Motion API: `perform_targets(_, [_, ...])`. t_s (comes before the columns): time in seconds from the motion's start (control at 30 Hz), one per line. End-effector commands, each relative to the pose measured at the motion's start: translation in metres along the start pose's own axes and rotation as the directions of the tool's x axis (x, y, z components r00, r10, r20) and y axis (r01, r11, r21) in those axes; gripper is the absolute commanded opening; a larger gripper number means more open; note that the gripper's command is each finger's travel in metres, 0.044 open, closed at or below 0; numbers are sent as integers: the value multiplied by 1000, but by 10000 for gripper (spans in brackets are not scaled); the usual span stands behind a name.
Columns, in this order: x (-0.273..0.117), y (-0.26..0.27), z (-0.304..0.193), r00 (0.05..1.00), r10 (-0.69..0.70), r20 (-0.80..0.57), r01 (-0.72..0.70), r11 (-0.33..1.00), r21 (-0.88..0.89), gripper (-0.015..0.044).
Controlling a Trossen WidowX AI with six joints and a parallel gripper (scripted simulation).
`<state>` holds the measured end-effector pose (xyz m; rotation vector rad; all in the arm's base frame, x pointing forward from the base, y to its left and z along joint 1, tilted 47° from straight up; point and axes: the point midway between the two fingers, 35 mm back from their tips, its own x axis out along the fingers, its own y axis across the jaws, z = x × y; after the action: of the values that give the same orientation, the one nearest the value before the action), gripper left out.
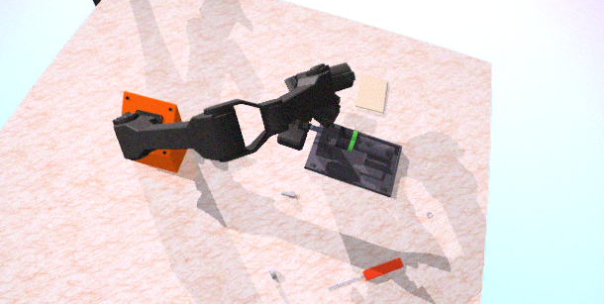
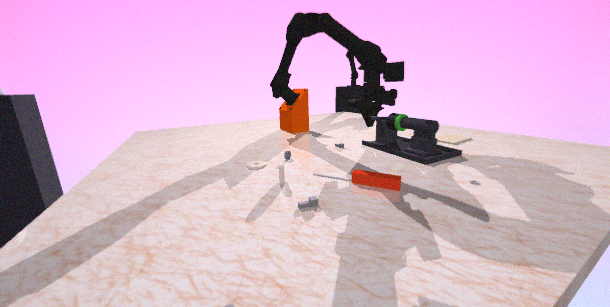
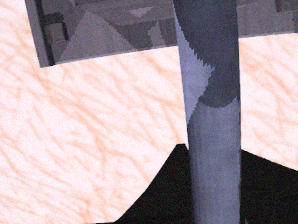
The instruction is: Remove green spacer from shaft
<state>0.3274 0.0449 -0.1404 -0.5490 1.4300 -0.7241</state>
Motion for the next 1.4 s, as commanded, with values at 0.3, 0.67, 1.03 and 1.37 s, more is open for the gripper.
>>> perform_targets(0.3, [0,1,-2,1000,3,-2,-3,1000,2,0])
perform_targets(0.67, [0,1,-4,1000,3,-2,-3,1000,2,0])
perform_targets(1.03, [0,1,-5,1000,3,-2,-3,1000,2,0])
perform_targets(1.37, [0,1,-6,1000,3,-2,-3,1000,2,0])
